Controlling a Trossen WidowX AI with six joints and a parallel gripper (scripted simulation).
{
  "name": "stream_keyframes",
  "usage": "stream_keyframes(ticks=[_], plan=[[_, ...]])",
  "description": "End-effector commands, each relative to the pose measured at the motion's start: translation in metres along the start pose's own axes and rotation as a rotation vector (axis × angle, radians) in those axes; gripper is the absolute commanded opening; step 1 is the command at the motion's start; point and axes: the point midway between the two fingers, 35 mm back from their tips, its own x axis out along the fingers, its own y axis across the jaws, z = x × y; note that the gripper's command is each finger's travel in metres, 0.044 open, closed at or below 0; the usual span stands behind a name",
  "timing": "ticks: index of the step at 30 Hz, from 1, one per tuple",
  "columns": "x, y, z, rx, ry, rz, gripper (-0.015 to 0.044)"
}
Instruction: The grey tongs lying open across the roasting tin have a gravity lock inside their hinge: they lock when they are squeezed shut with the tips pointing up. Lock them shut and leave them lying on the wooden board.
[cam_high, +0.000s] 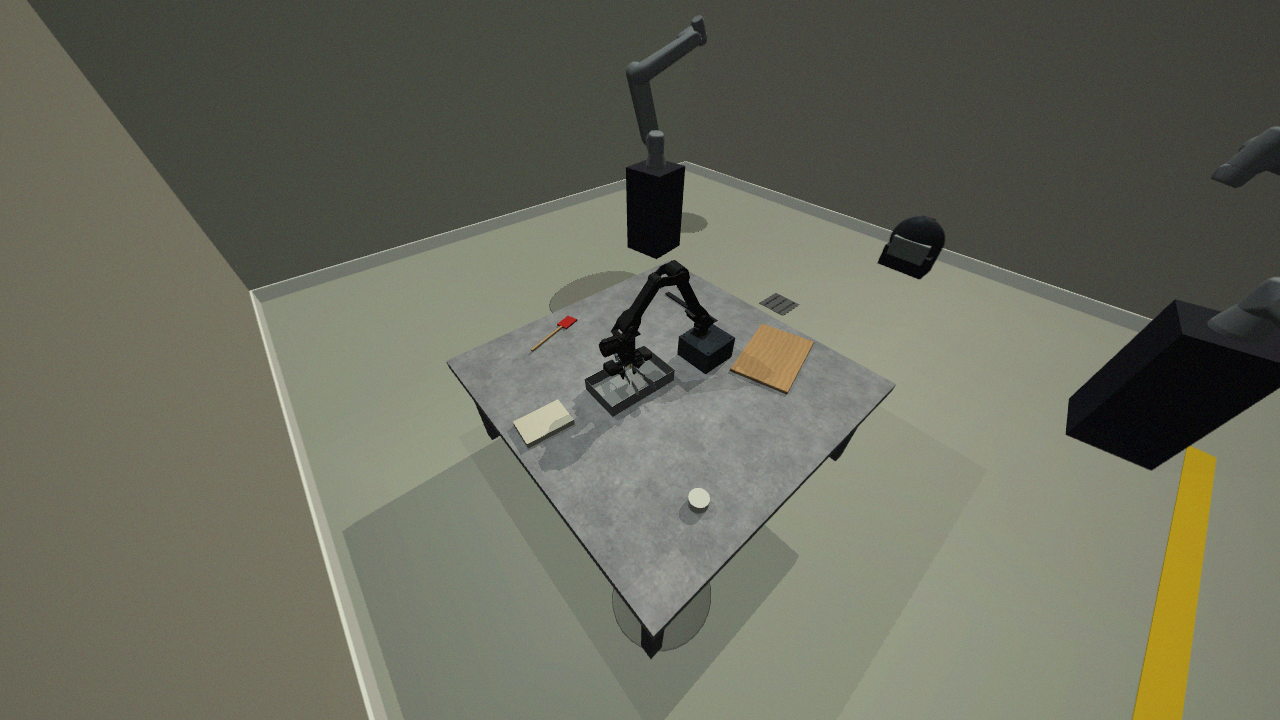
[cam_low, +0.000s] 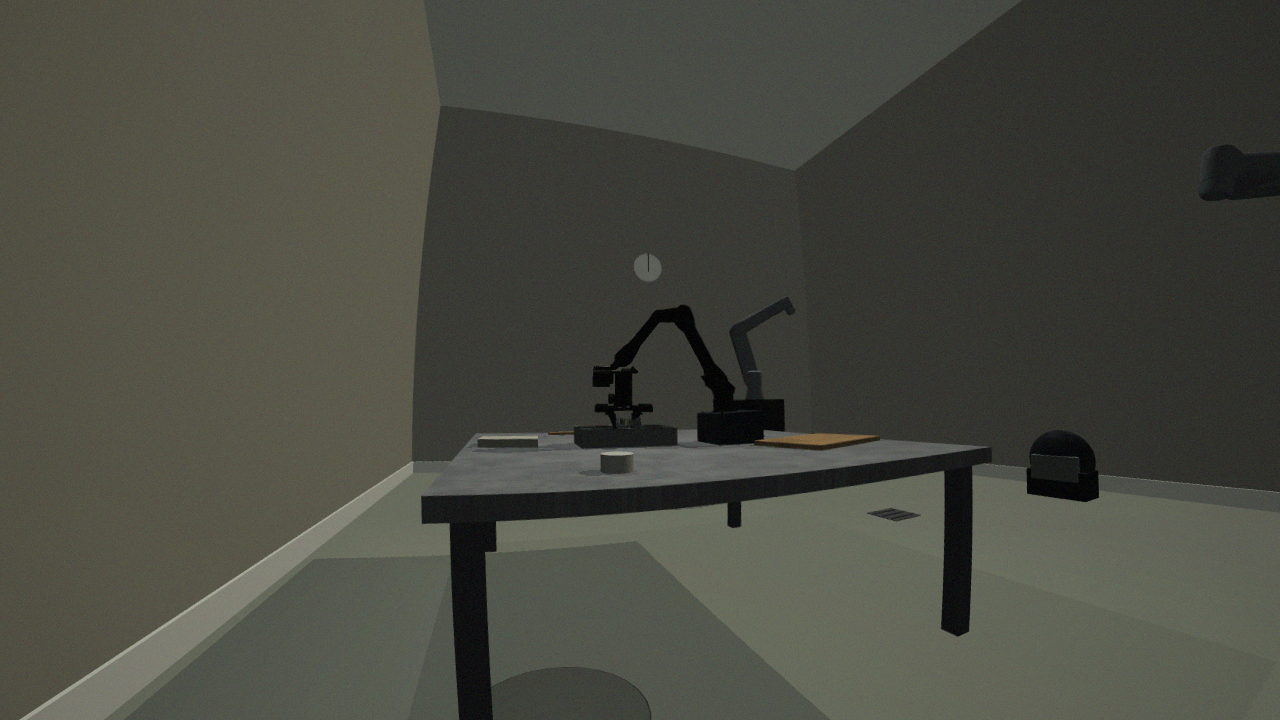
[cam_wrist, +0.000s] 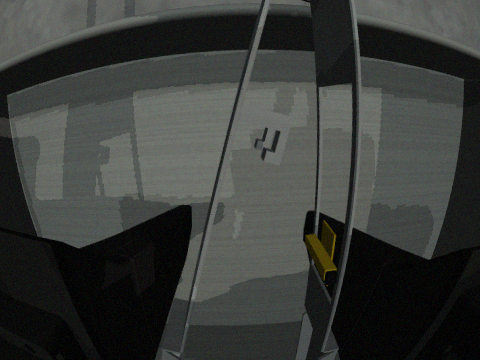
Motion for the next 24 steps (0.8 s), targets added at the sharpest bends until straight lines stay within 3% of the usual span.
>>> stream_keyframes(ticks=[1,24], plan=[[-0.0003,0.0002,0.0,0.0,0.0,0.001,0.0202],[-0.0003,0.0002,0.0,0.0,0.0,0.001,0.0048]])
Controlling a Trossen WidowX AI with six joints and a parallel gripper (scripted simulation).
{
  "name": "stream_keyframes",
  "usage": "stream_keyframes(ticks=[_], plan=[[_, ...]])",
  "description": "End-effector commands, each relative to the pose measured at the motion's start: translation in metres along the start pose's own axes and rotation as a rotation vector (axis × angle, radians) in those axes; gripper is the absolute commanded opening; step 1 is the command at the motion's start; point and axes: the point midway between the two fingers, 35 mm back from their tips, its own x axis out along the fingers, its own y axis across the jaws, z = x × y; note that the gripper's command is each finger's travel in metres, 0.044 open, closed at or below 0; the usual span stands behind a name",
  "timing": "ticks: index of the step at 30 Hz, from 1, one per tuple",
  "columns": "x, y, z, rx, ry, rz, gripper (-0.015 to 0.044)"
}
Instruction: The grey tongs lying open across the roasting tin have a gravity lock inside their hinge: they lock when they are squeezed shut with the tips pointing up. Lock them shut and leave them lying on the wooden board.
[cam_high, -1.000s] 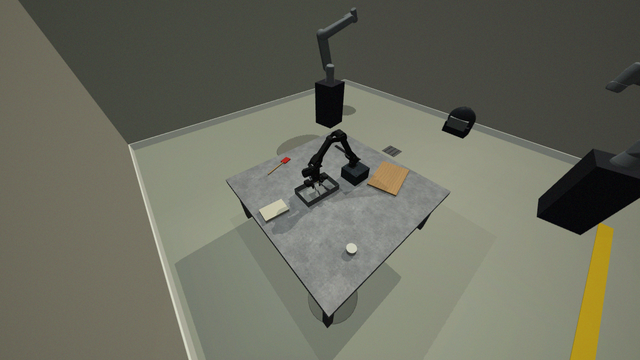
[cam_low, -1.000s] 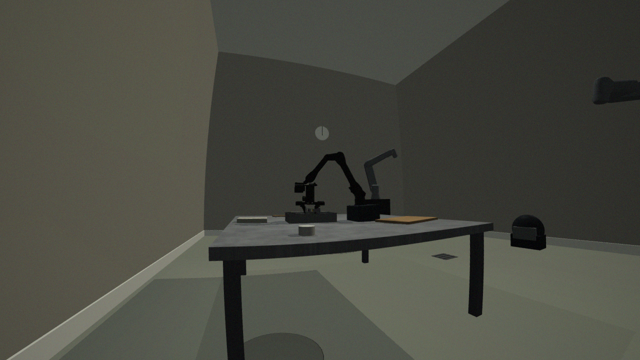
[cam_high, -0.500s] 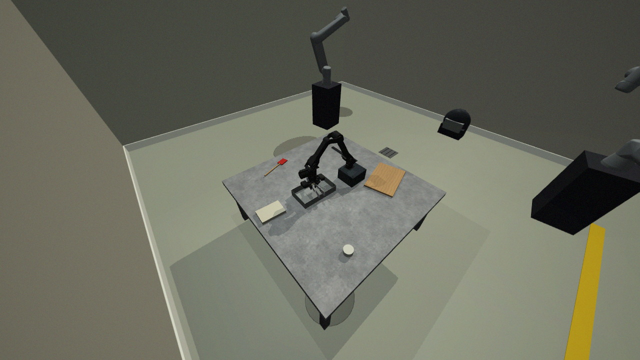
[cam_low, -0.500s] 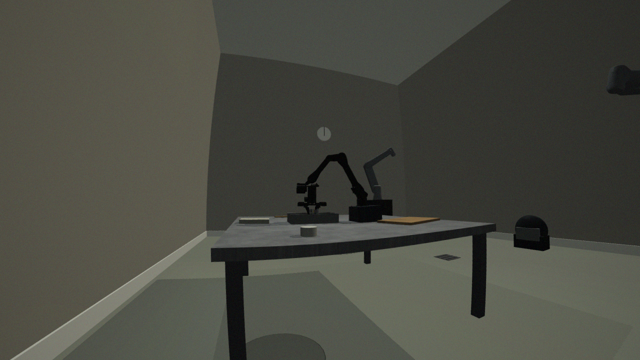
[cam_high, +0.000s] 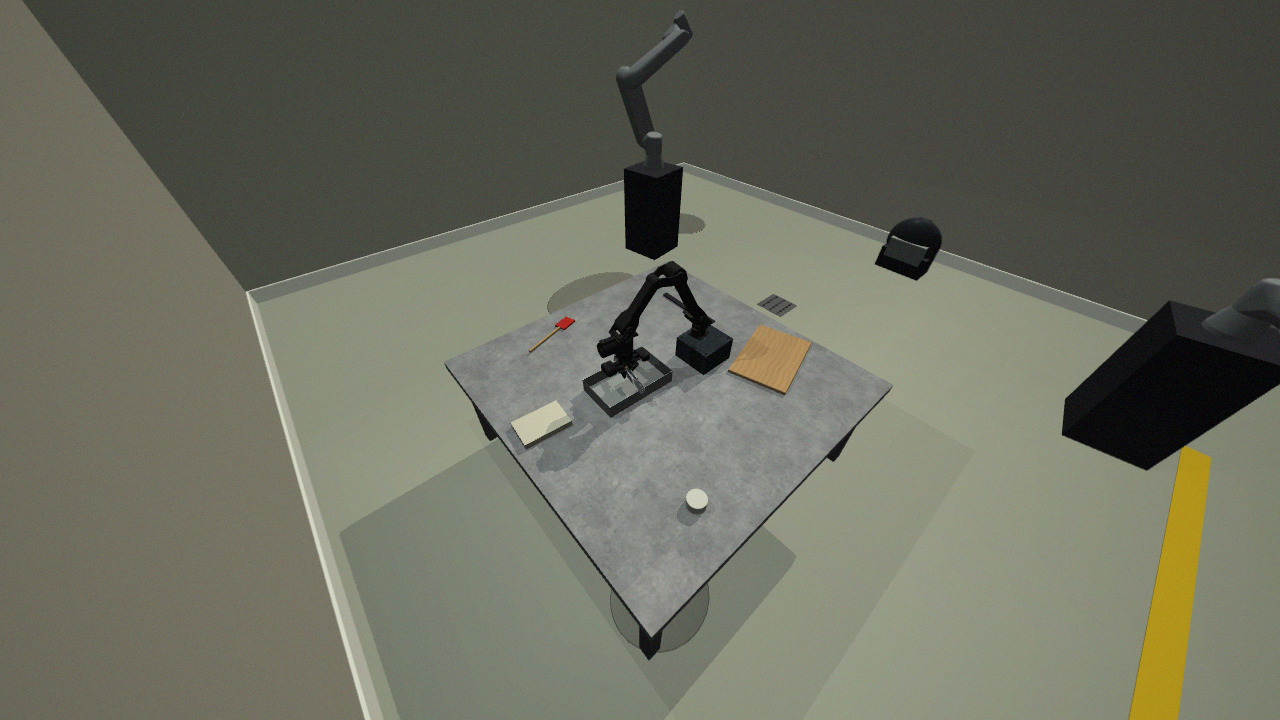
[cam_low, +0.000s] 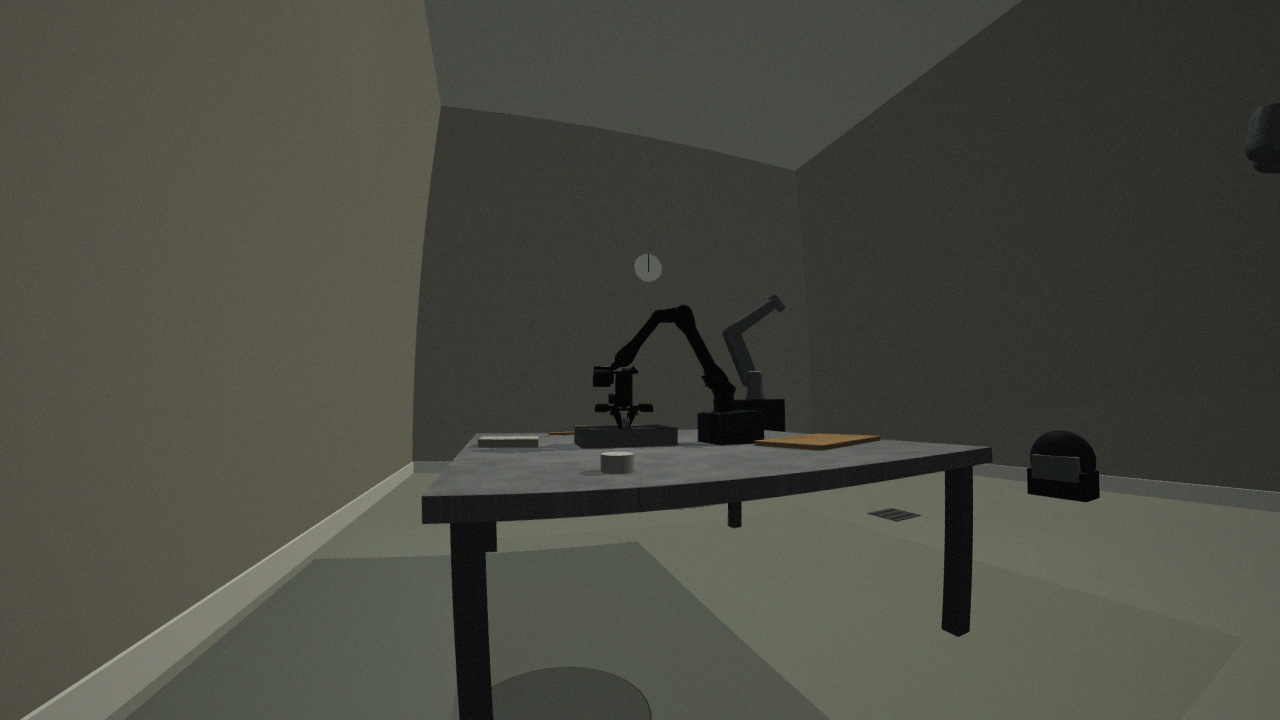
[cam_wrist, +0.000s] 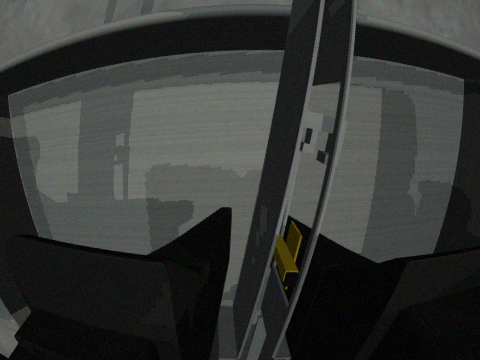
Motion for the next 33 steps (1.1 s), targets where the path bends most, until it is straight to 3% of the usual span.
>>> stream_keyframes(ticks=[1,5,12,23,33], plan=[[0.0,0.0,0.0,0.0,0.0,0.0,0.0042],[0.0,0.0,0.0,0.0,0.0,0.0,0.0015],[-0.003,0.001,0.0,0.0,0.0,0.0,-0.015],[-0.126,0.001,0.0,0.005,0.001,-0.001,-0.015],[-0.128,0.001,0.0,0.005,0.002,-0.001,-0.015]])
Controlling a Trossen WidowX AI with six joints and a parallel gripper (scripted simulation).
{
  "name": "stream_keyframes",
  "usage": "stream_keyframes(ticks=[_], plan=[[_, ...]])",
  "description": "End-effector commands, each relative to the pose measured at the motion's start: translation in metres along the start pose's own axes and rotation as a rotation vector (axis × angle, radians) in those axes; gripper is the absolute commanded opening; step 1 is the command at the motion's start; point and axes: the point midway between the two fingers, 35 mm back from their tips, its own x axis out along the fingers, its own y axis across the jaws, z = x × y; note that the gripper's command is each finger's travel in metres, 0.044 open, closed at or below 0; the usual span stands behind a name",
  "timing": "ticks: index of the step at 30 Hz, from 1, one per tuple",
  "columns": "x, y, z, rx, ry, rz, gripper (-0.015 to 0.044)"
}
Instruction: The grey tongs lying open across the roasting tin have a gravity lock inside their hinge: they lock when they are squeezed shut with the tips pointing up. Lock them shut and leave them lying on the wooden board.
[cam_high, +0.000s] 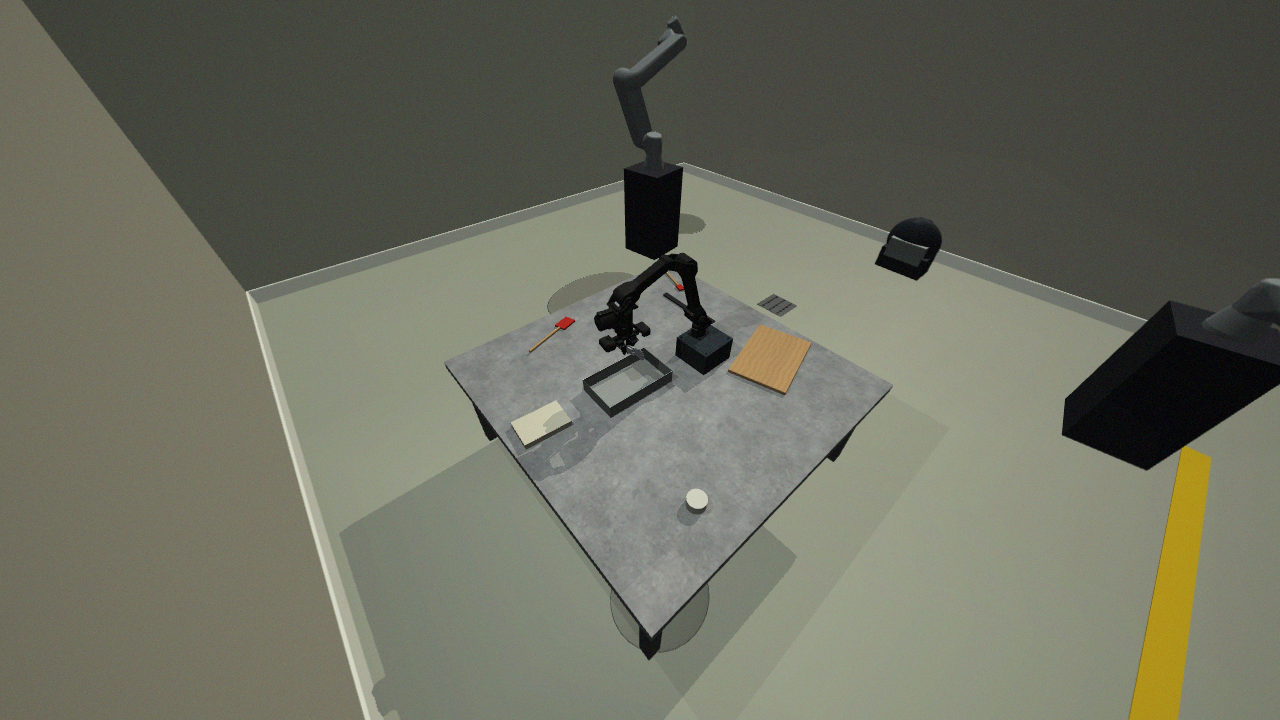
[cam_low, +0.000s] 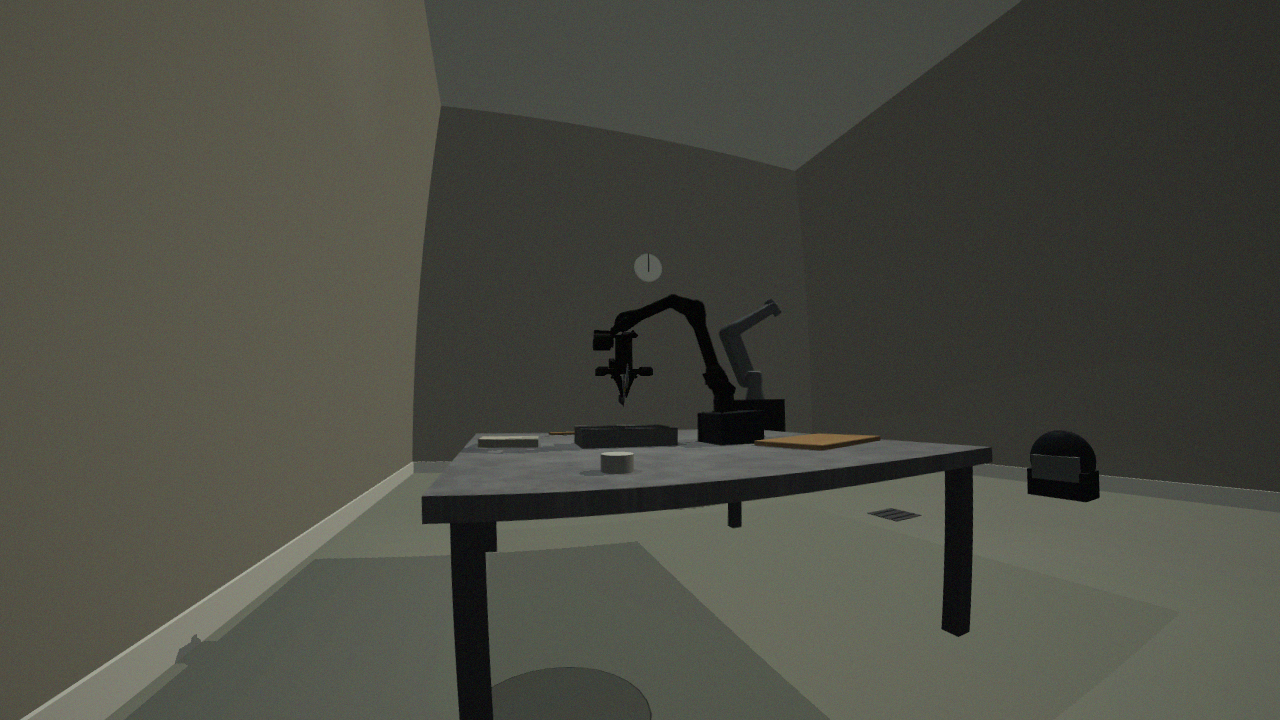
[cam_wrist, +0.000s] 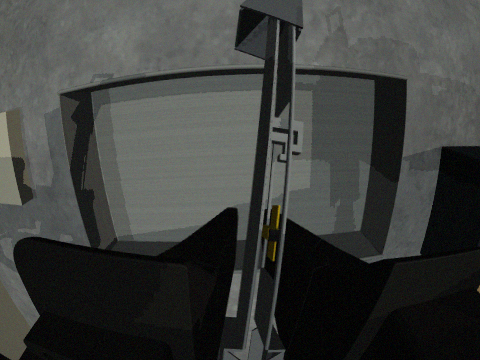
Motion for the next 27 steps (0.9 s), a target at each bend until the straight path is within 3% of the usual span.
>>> stream_keyframes(ticks=[1,8,27], plan=[[-0.005,0.0,0.0,0.001,0.002,0.005,-0.015],[-0.001,-0.001,-0.014,-0.031,0.003,-0.004,-0.015],[-0.002,-0.026,-0.121,-0.287,0.018,-0.007,-0.015]])
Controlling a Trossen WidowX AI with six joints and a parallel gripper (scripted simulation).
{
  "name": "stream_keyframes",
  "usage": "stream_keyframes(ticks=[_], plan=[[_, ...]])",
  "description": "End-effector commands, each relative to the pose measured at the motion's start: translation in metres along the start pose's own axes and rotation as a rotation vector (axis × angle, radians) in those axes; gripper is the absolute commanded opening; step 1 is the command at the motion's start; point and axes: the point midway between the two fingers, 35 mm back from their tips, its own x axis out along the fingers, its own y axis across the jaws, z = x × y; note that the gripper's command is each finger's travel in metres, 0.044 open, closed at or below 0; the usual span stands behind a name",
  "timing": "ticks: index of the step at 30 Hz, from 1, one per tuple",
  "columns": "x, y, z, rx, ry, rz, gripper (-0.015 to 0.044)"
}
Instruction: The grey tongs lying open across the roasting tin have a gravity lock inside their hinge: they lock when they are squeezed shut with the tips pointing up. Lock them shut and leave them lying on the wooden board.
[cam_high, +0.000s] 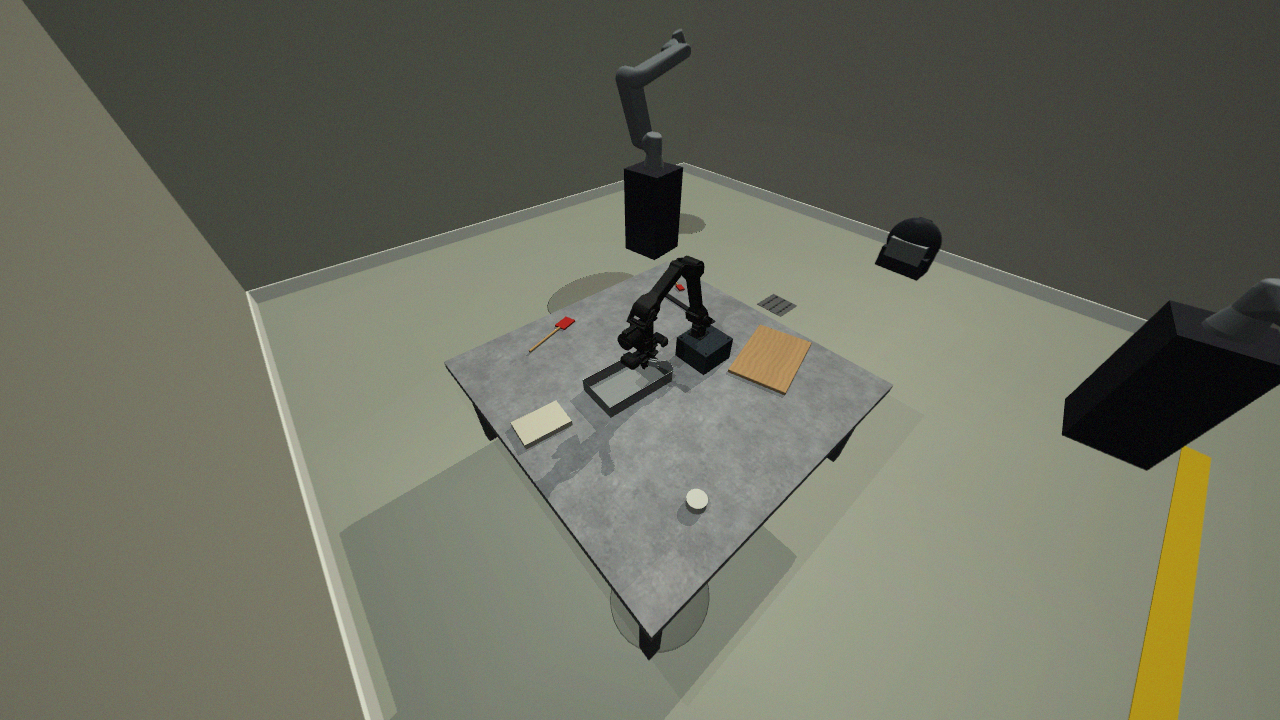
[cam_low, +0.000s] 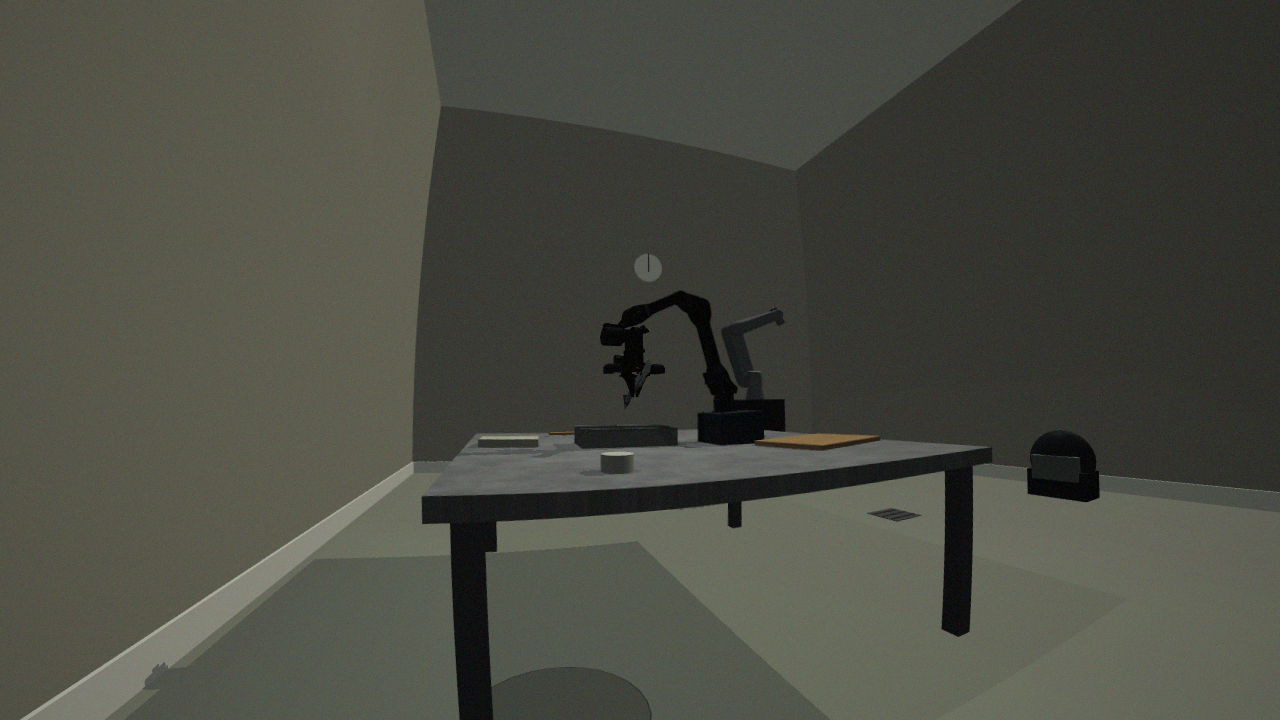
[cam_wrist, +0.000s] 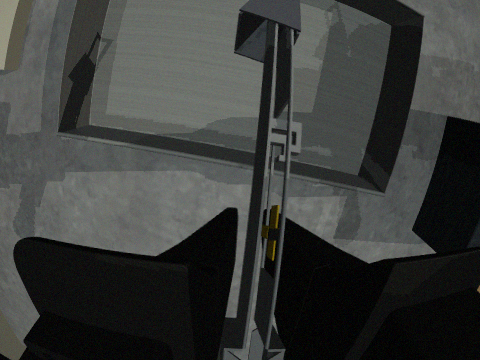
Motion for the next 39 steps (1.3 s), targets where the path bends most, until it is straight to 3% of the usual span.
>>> stream_keyframes(ticks=[1,39], plan=[[-0.001,-0.004,-0.027,-0.061,0.003,0.001,-0.015],[-0.004,-0.099,-0.218,-0.489,0.02,0.001,-0.015]])
